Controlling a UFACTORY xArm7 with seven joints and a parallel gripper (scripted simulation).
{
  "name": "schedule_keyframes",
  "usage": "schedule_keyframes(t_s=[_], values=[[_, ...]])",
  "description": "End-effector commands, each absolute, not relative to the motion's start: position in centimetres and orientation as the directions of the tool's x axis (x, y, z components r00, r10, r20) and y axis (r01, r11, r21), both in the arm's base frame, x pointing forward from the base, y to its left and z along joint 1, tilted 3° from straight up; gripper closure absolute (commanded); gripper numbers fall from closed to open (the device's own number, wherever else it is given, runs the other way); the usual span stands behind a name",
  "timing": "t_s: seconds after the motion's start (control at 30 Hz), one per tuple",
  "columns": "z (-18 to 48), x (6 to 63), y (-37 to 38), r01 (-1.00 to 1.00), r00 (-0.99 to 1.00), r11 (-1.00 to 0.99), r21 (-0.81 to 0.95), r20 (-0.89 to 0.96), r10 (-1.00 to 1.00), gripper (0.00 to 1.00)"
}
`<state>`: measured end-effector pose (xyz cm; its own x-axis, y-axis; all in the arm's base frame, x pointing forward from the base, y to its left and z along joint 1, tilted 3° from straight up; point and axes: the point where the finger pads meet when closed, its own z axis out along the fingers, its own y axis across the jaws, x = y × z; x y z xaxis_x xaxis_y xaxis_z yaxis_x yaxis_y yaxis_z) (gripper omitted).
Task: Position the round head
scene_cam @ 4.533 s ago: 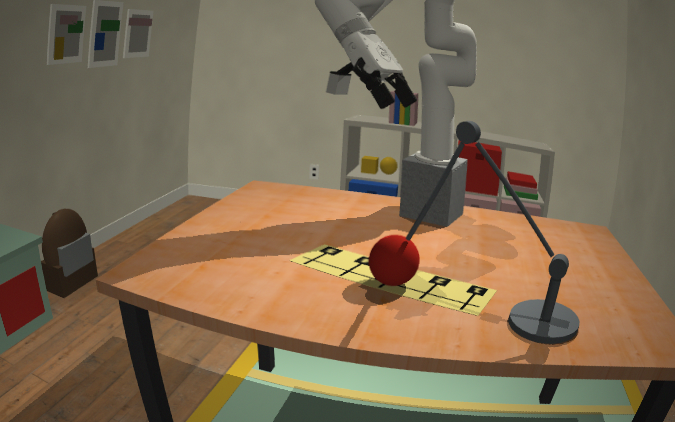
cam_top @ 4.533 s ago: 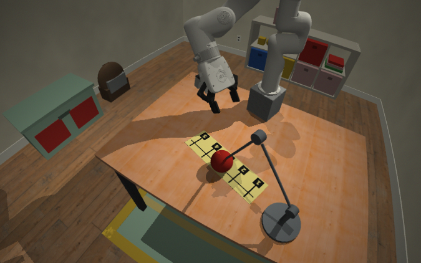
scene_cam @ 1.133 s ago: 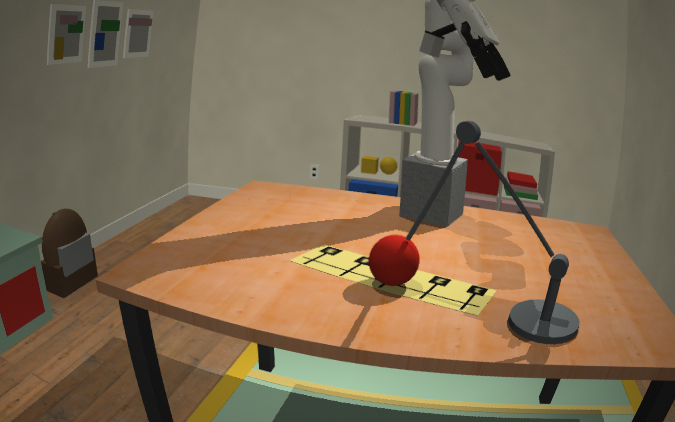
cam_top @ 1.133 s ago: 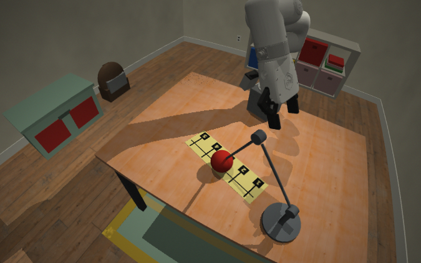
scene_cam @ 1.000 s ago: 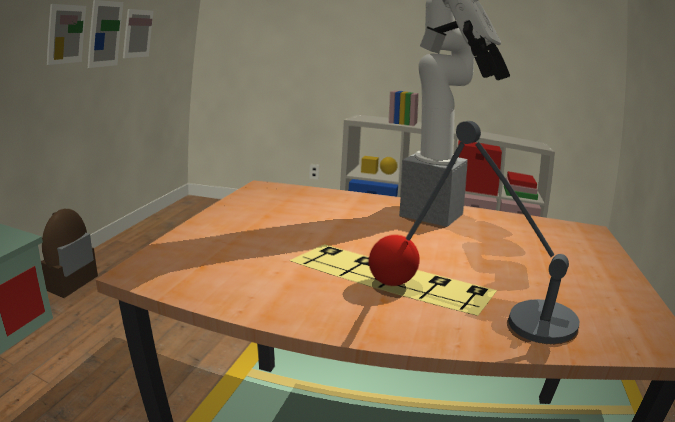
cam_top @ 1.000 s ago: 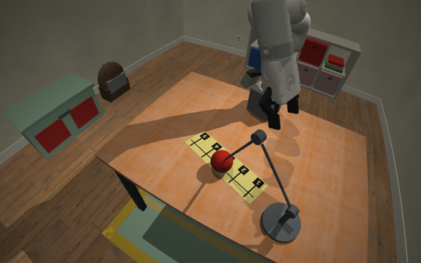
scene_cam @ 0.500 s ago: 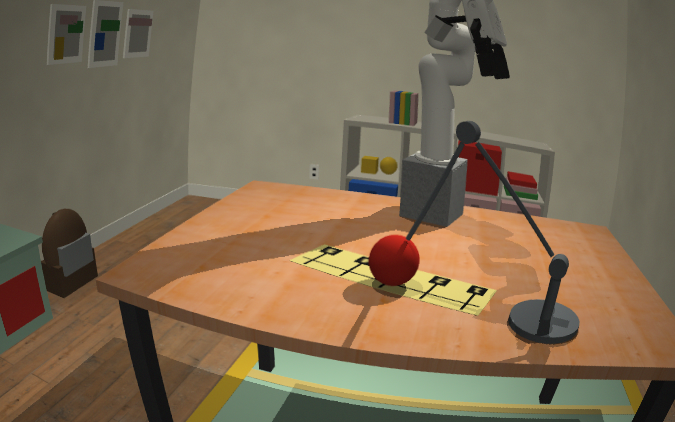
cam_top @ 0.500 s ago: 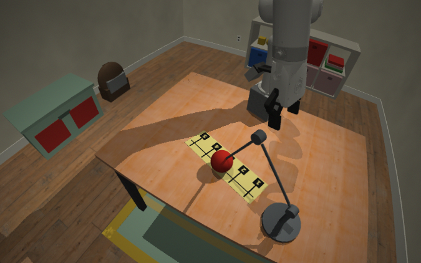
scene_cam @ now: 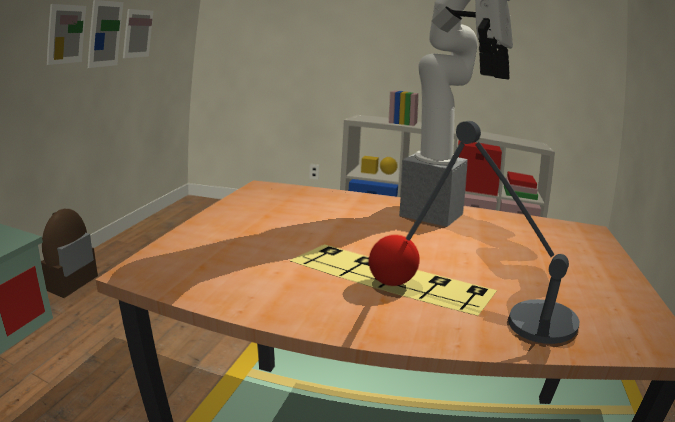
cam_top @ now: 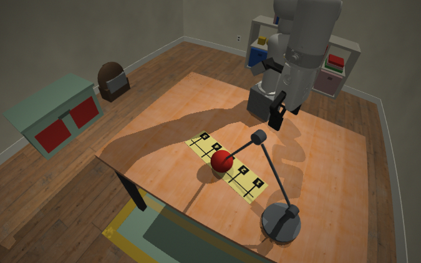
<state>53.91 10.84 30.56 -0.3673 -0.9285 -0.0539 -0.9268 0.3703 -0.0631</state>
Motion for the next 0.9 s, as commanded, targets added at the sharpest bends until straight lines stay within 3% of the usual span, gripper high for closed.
schedule_keyframes(t_s=[0.0, 0.87], values=[[30.8, 54.0, 10.8, -0.927, -0.372, 0.370, -0.064, 0.016, -0.928, 0.00], [24.8, 54.4, 10.9, -0.927, -0.375, 0.370, -0.058, 0.126, -0.919, 0.00]])
